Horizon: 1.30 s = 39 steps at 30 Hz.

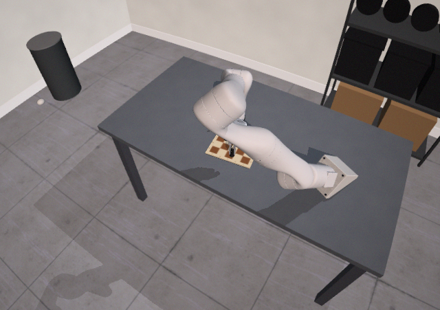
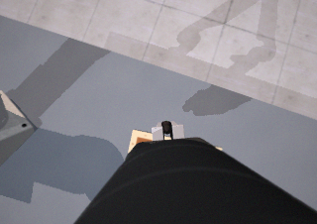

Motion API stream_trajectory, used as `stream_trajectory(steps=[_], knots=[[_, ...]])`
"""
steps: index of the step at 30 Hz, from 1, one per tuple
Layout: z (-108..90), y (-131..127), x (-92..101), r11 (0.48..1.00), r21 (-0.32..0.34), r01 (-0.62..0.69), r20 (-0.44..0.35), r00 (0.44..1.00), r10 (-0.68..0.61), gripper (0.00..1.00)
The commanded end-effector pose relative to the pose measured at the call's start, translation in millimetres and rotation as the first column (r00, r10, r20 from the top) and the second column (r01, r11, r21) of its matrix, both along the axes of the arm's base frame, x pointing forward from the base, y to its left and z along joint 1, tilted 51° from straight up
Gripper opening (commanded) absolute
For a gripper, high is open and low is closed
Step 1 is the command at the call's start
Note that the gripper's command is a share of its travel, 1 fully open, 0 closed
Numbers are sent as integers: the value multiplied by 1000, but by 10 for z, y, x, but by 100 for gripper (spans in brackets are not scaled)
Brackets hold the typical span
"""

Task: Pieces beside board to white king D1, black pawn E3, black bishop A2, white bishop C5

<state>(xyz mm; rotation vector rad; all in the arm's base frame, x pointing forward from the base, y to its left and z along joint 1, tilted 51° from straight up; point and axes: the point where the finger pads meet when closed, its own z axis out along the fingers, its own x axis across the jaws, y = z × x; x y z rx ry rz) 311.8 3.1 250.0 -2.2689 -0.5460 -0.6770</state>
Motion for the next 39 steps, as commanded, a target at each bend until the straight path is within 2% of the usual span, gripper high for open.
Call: stream_trajectory(steps=[1, 32, 39], knots=[[4, -27, -15, 1000, -1, 6, -8, 1000, -6, 0], [3, -29, -15, 1000, -1, 5, -6, 1000, -5, 0], [-68, -126, 21, 997, -38, -60, 65, 996, 62, 0]])
